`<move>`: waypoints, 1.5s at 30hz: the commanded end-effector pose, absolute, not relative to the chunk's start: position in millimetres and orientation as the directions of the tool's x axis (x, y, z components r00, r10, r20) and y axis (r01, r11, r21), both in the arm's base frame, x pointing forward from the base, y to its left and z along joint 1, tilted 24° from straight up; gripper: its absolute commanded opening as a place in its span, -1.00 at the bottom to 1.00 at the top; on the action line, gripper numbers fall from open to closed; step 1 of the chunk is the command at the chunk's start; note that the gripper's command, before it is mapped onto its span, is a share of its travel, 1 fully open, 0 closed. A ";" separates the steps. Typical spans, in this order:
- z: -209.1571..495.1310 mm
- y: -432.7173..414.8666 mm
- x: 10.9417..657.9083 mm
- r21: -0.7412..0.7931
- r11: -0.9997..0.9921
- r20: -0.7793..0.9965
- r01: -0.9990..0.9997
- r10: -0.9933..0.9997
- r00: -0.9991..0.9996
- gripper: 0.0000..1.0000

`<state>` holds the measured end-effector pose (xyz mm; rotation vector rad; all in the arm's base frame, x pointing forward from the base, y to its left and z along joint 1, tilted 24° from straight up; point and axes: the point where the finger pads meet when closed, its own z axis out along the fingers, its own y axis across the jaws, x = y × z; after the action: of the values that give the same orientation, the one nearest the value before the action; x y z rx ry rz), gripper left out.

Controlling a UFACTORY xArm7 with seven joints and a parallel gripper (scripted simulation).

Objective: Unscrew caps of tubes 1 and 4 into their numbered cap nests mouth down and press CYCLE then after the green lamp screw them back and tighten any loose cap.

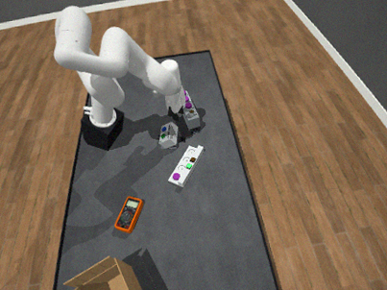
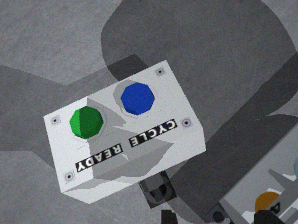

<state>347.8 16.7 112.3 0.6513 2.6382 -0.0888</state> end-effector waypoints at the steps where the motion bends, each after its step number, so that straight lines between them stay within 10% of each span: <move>1: 120.0 -5.6 345.0 0.042 0.892 -0.407 0.451 0.427 -0.808 -0.08; 45: 148.9 -239.3 321.5 0.039 0.891 -0.407 0.452 0.427 -0.807 -0.08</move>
<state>319.3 -227.3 146.7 0.6519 2.6441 -0.0902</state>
